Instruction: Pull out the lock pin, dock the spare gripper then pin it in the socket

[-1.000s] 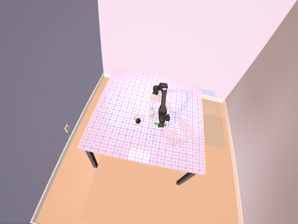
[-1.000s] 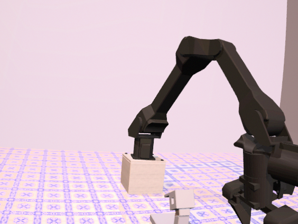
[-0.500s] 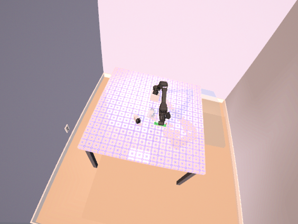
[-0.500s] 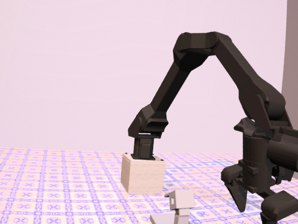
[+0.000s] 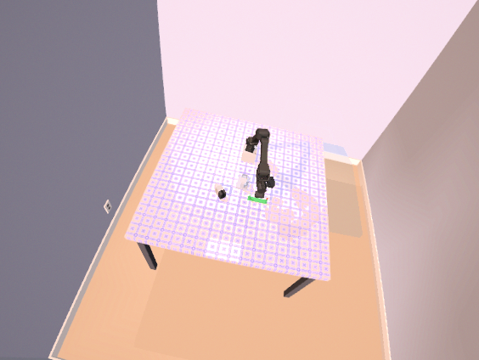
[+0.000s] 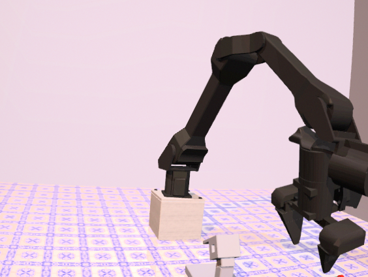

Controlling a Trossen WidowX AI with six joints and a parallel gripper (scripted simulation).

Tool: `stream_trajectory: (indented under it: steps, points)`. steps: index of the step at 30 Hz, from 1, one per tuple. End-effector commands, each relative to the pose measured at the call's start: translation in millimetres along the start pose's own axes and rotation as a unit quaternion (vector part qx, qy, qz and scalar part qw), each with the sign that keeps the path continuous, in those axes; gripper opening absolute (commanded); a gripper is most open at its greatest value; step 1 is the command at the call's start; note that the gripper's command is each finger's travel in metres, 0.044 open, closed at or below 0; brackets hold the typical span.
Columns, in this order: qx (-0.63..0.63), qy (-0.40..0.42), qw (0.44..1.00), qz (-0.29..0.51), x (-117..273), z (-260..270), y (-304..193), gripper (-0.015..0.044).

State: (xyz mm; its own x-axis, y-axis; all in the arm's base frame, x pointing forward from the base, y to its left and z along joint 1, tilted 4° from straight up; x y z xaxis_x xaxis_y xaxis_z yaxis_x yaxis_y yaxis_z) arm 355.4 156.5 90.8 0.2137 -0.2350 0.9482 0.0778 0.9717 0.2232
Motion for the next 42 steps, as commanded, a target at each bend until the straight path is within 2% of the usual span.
stream_trajectory:
  steps: [1, 15, 17, 27, 31, 37, 42]
  points:
    - [0.0, -0.001, 1.0, 0.0, 10.6, 1.8, 2.4, 0.044]
    - [-0.009, 0.022, 1.0, 0.009, 34.0, 12.8, 4.5, 0.044]
    - [-0.01, 0.024, 1.0, 0.01, 26.5, 11.8, 2.7, 0.044]
    - [-0.01, 0.024, 1.0, 0.01, 82.5, 23.2, 14.6, 0.044]
    - [-0.017, 0.022, 1.0, 0.011, 78.0, 20.2, 11.1, 0.044]
    - [-0.18, -0.051, 0.982, 0.029, 102.2, -31.0, -73.0, 0.044]
    - [-0.323, -0.108, 0.939, 0.048, 121.7, -52.8, -161.2, 0.044]
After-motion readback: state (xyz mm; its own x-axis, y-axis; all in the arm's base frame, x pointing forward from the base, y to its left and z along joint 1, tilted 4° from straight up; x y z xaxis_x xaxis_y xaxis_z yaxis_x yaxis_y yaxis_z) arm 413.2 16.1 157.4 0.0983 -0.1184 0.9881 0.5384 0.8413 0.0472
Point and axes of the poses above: the point midway between the two fingers, 35 mm back from their tips, its own x axis back along the fingers, its own z axis across the jaws, y = z × x, the point moved 9 cm from there along x, back along the fingers, and after that the axes turned 10 degrees about -x, right-handed, at the moved point
